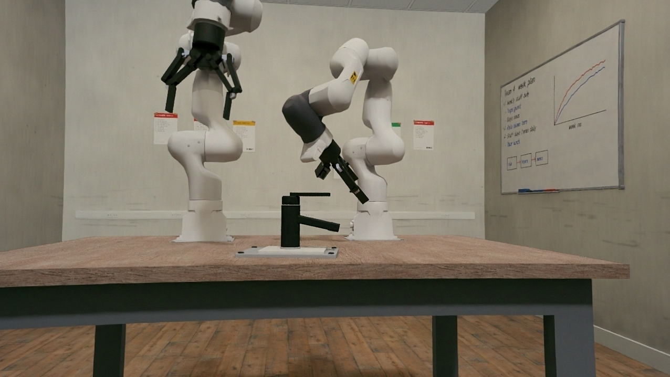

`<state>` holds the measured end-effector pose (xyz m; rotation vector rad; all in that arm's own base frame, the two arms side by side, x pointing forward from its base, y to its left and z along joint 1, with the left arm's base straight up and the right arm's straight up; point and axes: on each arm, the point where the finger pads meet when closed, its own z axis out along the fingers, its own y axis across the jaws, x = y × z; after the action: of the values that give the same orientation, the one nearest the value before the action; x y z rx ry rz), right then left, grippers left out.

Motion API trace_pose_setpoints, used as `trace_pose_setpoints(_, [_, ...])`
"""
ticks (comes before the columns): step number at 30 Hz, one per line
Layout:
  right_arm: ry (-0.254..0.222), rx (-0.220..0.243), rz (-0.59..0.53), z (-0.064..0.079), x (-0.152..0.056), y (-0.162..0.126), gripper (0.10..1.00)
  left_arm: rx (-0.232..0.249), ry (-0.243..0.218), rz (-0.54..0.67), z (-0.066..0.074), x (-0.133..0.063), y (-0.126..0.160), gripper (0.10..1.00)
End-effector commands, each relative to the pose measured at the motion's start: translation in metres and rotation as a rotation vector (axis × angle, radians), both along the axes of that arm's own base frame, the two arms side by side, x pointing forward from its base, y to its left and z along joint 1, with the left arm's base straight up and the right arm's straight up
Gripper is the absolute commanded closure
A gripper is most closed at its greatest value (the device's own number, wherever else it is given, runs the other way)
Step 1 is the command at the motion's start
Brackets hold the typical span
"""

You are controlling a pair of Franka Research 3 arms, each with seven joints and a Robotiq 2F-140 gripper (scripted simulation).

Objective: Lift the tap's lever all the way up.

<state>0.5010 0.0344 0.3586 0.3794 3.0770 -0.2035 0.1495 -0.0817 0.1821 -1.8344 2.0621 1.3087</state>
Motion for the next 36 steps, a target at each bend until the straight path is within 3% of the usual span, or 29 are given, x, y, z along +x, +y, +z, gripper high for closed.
trace_pose_setpoints(1, [0.000,0.000,0.000,0.000,0.000,0.000,0.098,0.000,0.000,0.000,0.000,0.000,0.000,0.098])
trace_pose_setpoints(18, [0.000,0.000,0.000,0.000,0.000,0.000,0.098,-0.001,0.000,0.000,0.000,0.000,0.000,0.098])
trace_pose_setpoints(20, [0.000,0.000,0.000,0.000,0.000,0.000,0.098,-0.023,-0.003,0.001,-0.001,0.007,-0.007,0.098])
trace_pose_setpoints(22, [0.000,0.000,0.000,0.000,0.000,0.000,0.098,-0.091,-0.016,0.004,-0.003,0.029,-0.027,0.098])
trace_pose_setpoints(25, [0.000,0.000,0.000,0.000,0.000,0.000,0.098,-0.273,-0.069,0.004,-0.002,0.083,-0.067,0.098])
trace_pose_setpoints(26, [0.000,0.000,0.000,0.000,0.000,0.000,0.098,-0.308,-0.083,0.002,-0.001,0.097,-0.076,0.098])
trace_pose_setpoints(32, [0.000,0.000,0.000,0.000,0.000,0.000,0.098,-0.436,-0.147,-0.011,0.005,0.174,-0.120,0.098])
trace_pose_setpoints(34, [0.000,0.000,0.000,0.000,0.000,0.000,0.098,-0.436,-0.147,-0.011,0.005,0.174,-0.120,0.098])
trace_pose_setpoints(35, [0.000,0.000,0.000,0.000,0.000,0.000,0.098,-0.487,-0.180,-0.019,0.010,0.202,-0.131,0.098])
trace_pose_setpoints(36, [0.000,0.000,0.000,0.000,0.000,0.000,0.098,-0.505,-0.192,-0.023,0.012,0.212,-0.135,0.098])
